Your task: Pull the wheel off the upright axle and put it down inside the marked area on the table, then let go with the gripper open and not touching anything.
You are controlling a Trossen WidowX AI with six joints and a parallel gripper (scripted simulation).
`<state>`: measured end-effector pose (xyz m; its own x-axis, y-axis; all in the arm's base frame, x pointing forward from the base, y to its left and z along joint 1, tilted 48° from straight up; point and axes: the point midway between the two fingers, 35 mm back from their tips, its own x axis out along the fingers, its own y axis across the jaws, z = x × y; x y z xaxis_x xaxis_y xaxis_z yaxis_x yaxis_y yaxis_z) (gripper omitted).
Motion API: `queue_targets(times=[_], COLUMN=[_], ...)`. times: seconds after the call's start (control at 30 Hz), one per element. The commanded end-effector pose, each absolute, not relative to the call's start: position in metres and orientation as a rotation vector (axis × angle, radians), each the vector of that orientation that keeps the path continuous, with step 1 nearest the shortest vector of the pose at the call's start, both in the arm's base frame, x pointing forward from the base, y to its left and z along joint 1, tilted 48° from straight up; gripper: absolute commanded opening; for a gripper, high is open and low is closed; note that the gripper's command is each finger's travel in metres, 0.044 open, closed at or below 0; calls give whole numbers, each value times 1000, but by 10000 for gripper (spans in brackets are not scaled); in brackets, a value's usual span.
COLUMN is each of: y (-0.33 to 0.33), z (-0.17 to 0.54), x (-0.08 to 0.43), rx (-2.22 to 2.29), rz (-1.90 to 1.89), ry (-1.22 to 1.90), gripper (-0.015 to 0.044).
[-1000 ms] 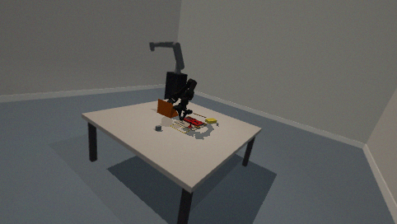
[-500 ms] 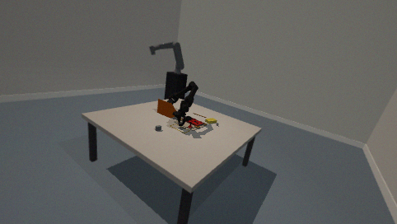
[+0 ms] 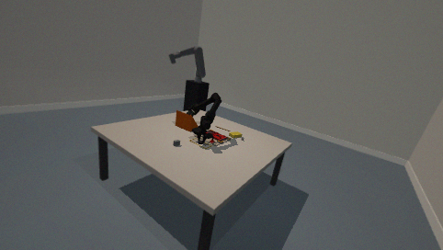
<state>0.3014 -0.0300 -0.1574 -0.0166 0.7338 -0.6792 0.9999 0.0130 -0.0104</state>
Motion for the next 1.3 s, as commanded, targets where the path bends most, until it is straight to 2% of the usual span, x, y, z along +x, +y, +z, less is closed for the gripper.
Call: queue_targets(times=[0.0,0.1,0.27,0.43,0.6,0.63,0.77,1.27], y=[-30,-36,-70,-75,-83,-85,-86,-86], z=[-157,-152,-122,-117,-95,-86,-61,-60], x=[302,303,303,302,267,256,220,219], rx=[1770,1772,1786,1788,1796,1794,1787,1787], rz=[-703,-705,-711,-712,-723,-723,-718,-718], ry=[1801,1800,1794,1793,1790,1791,1796,1796], gripper=[236,300,300,300,431,440,440,440])
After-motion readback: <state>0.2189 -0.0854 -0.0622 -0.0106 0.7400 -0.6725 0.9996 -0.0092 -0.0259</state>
